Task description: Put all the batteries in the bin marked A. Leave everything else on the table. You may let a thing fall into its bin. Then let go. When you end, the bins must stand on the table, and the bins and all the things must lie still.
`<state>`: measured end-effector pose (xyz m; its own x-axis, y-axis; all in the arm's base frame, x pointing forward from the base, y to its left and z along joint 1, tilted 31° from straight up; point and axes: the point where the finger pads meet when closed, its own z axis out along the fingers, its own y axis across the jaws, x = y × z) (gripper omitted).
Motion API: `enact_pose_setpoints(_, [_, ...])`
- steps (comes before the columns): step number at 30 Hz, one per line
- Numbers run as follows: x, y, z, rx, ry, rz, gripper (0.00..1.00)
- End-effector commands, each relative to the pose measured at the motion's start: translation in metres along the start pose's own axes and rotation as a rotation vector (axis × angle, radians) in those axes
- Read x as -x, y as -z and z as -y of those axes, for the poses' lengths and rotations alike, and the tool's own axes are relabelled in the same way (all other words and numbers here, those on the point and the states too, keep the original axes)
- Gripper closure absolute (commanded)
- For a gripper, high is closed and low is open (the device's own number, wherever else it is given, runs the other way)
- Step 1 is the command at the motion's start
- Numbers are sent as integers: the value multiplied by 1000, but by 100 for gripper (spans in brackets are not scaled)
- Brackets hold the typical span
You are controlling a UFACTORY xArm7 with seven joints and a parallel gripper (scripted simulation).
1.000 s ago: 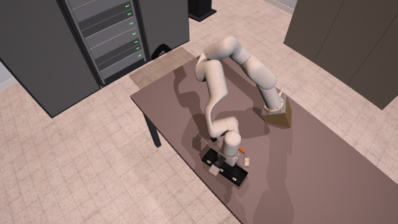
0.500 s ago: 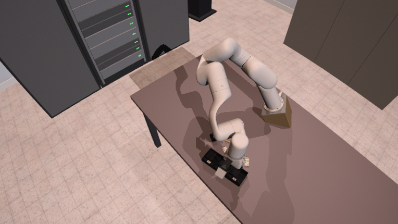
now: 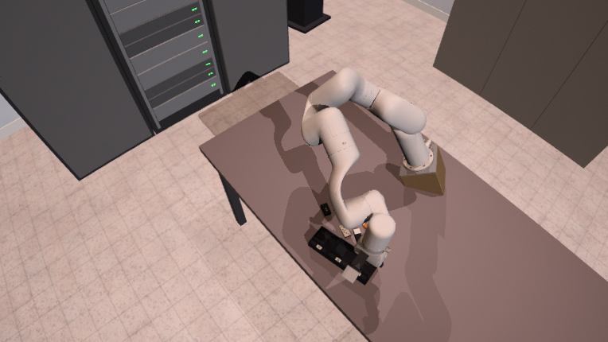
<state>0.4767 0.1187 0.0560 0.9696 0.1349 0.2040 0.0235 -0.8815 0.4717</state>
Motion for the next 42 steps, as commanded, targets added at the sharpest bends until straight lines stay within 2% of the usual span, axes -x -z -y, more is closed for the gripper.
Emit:
enact_pose_setpoints(1, [-1, -6, 0, -1, -1, -3, 93])
enact_pose_setpoints(20, [-1, -50, 0, -1, -1, -3, 93])
enact_pose_setpoints(42, [-1, -50, 0, -1, -1, -3, 93])
